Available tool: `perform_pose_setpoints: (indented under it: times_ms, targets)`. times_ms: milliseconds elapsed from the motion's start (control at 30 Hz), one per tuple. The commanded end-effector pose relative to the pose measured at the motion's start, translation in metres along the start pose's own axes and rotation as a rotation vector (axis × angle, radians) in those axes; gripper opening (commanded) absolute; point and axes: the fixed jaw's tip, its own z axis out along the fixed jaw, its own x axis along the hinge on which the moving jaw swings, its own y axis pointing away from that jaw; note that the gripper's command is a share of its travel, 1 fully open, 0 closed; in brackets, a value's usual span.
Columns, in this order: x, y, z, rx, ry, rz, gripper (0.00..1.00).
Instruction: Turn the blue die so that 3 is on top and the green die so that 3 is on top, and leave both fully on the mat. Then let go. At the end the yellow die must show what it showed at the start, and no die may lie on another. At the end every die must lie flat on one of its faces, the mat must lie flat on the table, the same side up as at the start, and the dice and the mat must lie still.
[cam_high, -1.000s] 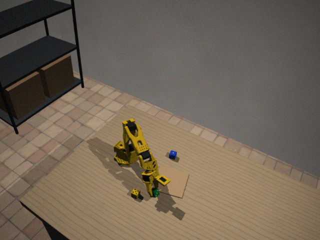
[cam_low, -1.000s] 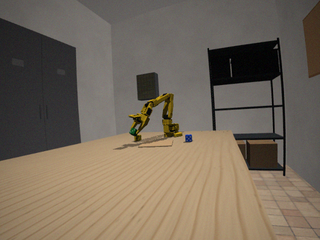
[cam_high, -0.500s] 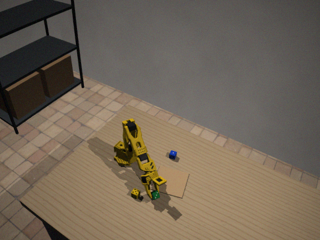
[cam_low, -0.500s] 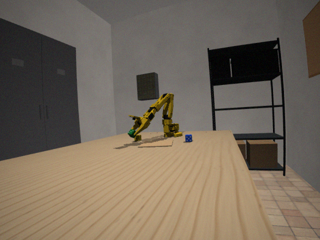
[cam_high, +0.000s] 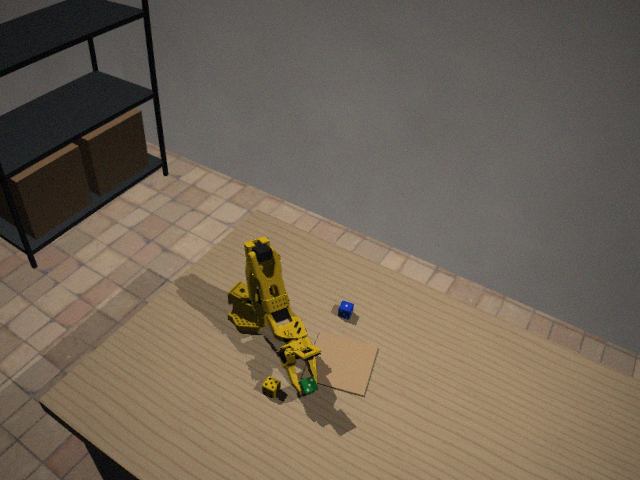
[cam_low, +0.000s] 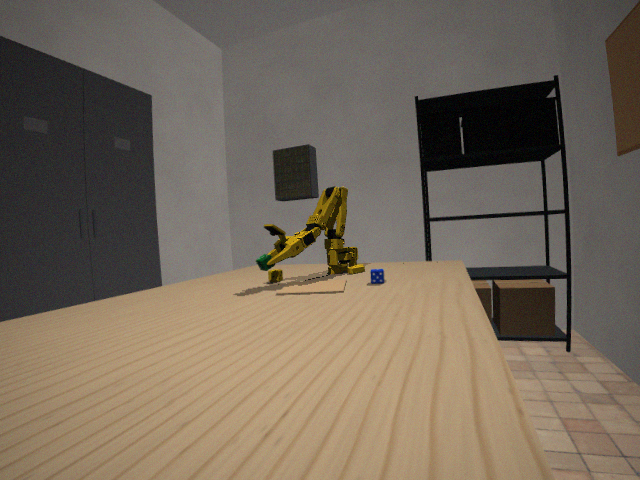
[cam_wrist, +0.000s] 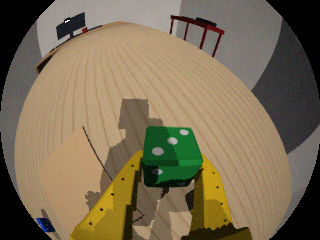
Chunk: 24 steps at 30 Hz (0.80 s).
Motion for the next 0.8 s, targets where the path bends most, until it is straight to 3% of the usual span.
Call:
perform_pose_setpoints:
  times_ms: [0, 767]
  targets:
    - [-0.0120, -0.0023, -0.0019, 0.008, -0.090, 0.030, 0.00]
    - [-0.0122, -0.0023, -0.0025, 0.008, -0.097, 0.036, 0.00]
